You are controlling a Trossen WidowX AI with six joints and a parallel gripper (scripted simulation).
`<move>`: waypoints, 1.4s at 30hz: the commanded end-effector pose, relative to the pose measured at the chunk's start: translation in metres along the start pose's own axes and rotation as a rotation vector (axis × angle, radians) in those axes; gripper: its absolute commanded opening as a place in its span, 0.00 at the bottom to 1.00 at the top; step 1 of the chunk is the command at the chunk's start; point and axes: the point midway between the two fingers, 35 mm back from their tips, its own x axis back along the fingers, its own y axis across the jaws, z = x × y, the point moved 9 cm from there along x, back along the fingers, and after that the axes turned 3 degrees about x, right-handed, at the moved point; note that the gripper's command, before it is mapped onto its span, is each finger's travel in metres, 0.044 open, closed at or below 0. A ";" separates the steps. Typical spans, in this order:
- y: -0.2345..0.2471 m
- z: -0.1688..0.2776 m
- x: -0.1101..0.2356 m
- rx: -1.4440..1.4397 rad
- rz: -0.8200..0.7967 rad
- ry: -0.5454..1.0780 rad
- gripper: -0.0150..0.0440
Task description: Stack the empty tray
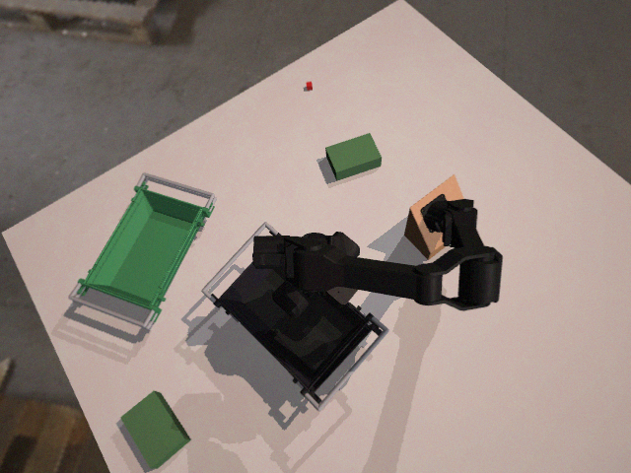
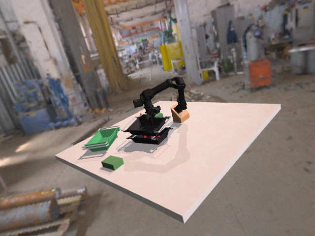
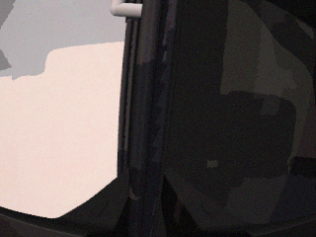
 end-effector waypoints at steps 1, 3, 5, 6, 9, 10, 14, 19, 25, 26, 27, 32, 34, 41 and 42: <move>0.002 -0.002 -0.005 -0.002 -0.028 -0.001 0.25; 0.002 -0.002 -0.005 -0.002 -0.028 -0.001 0.25; 0.000 0.000 0.000 0.000 -0.001 0.000 0.25; 0.000 0.000 -0.001 0.000 -0.002 0.000 0.25; 0.002 -0.001 -0.005 -0.001 -0.010 0.000 0.25; 0.002 -0.001 -0.006 -0.001 -0.013 -0.001 0.25; 0.005 -0.002 -0.013 -0.002 -0.027 -0.001 0.25; 0.005 -0.002 -0.013 -0.002 -0.027 -0.001 0.25; 0.005 -0.002 -0.013 -0.002 -0.027 -0.001 0.25; 0.005 -0.002 -0.013 -0.002 -0.027 -0.001 0.25; 0.005 -0.002 -0.013 -0.002 -0.027 -0.001 0.25; 0.005 -0.002 -0.013 -0.002 -0.027 -0.001 0.25; 0.005 -0.002 -0.013 -0.002 -0.027 -0.001 0.25; 0.005 -0.002 -0.013 -0.002 -0.027 -0.001 0.25; 0.005 -0.002 -0.013 -0.002 -0.027 -0.001 0.25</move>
